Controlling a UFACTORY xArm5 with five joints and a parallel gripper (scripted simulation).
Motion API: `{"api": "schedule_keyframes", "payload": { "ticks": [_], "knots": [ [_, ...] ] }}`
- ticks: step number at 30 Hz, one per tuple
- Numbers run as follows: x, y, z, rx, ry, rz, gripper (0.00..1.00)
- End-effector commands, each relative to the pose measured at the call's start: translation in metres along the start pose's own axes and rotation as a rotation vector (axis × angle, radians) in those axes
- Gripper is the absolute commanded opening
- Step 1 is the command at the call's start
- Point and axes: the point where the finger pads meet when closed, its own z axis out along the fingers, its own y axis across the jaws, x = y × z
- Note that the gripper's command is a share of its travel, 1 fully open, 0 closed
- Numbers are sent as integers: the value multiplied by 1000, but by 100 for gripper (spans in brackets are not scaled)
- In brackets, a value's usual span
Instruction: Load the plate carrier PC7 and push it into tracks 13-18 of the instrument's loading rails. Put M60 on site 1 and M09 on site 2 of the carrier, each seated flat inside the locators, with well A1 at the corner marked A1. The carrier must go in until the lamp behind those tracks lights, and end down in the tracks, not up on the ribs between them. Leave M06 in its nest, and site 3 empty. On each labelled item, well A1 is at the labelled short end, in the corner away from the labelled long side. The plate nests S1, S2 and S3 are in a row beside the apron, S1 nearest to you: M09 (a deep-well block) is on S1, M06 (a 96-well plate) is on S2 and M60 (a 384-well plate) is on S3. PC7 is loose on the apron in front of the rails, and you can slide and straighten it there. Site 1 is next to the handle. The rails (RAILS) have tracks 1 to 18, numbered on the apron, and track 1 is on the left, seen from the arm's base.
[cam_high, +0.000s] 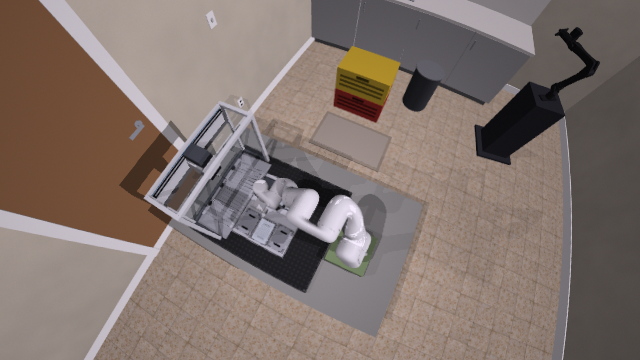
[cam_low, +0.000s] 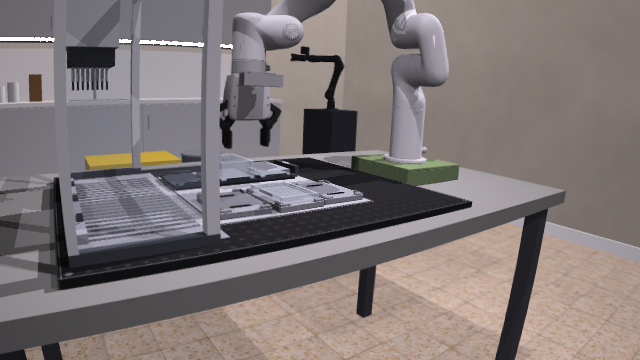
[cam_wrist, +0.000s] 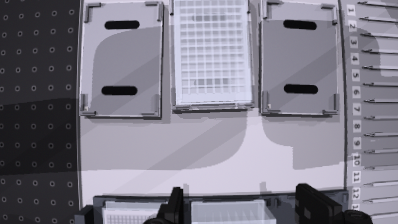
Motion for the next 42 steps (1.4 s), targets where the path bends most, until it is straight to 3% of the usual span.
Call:
{"api": "schedule_keyframes", "payload": {
  "ticks": [1, 42],
  "knots": [
    [0, 2, 4, -5, 2, 0, 100],
    [0, 2, 62, -4, 2, 0, 100]
  ]
}}
